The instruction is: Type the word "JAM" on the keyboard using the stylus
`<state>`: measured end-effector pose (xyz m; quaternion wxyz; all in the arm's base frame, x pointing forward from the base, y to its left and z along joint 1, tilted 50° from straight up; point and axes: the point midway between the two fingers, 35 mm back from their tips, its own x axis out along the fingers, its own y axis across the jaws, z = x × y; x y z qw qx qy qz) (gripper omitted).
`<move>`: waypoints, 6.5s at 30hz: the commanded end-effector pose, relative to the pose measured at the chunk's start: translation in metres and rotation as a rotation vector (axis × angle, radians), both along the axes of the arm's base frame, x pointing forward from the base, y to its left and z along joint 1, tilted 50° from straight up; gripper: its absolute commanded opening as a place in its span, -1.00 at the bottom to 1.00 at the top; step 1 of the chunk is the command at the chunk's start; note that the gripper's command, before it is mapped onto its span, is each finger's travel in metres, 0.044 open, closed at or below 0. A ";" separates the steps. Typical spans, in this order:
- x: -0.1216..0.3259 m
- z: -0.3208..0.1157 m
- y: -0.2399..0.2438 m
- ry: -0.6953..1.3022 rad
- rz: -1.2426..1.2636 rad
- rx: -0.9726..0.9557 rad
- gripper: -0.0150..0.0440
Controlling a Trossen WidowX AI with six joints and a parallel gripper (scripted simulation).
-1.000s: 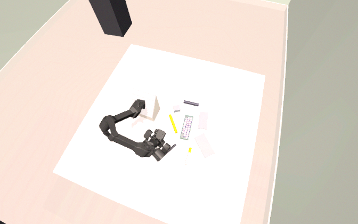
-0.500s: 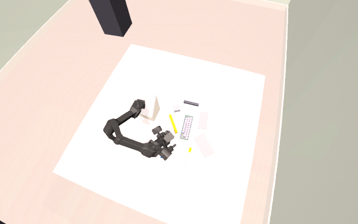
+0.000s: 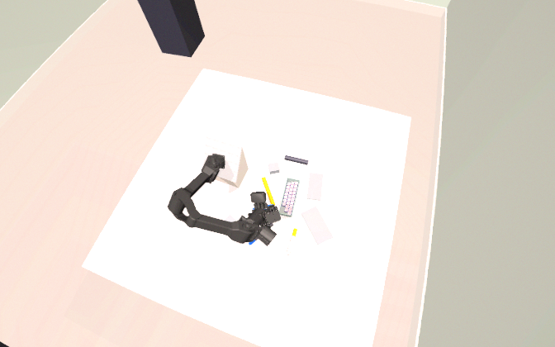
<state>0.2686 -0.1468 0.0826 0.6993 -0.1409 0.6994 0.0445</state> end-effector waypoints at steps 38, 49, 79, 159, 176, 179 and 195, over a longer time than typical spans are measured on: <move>0.074 -0.055 0.076 0.002 -1.195 0.192 -0.49; 0.088 -0.072 0.099 0.051 -1.531 0.198 -0.49; 0.094 -0.112 0.097 0.118 -1.885 0.167 -0.49; 0.100 -0.100 0.112 0.118 -1.885 0.168 -0.22; 0.084 -0.097 0.110 0.120 -1.886 0.165 -0.49; 0.082 -0.097 0.109 0.121 -1.886 0.166 -0.49; 0.079 -0.109 0.095 0.120 -1.886 0.165 -0.22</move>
